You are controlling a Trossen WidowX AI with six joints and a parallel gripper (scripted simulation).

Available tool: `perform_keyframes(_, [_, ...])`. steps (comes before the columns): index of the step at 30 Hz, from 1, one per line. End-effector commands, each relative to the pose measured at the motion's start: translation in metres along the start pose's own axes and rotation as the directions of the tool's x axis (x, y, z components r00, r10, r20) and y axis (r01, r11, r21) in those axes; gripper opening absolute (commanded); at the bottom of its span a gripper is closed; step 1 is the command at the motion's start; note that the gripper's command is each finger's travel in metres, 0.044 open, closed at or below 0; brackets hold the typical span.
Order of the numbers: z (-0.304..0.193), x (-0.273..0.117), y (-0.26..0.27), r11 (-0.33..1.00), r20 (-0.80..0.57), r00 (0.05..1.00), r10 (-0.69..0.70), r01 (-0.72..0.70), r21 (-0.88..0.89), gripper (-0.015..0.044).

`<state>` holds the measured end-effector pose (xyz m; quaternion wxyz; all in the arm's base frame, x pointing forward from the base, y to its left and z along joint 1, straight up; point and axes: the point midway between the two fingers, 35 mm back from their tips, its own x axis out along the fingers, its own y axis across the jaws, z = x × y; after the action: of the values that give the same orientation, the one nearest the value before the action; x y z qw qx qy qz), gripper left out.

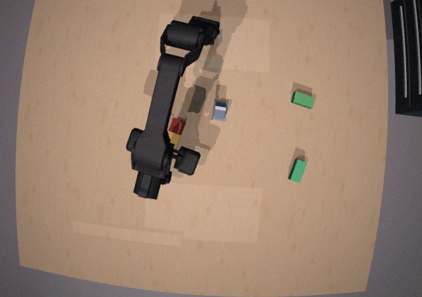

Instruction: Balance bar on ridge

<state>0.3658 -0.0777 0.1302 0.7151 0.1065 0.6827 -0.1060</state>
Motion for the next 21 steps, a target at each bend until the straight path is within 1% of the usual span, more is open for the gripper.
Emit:
perform_keyframes(1, [-0.002,0.023,-0.001,1.000,-0.005,1.000,-0.004,0.004,0.005,0.0315])
perform_keyframes(6, [-0.006,0.050,-0.001,1.000,-0.006,1.000,-0.004,0.004,0.005,0.0315])
perform_keyframes(13, [-0.006,0.054,-0.001,1.000,-0.006,1.000,-0.004,0.004,0.005,0.0315])
perform_keyframes(21, [-0.006,0.066,-0.001,1.000,-0.006,1.000,-0.004,0.004,0.005,0.0315])
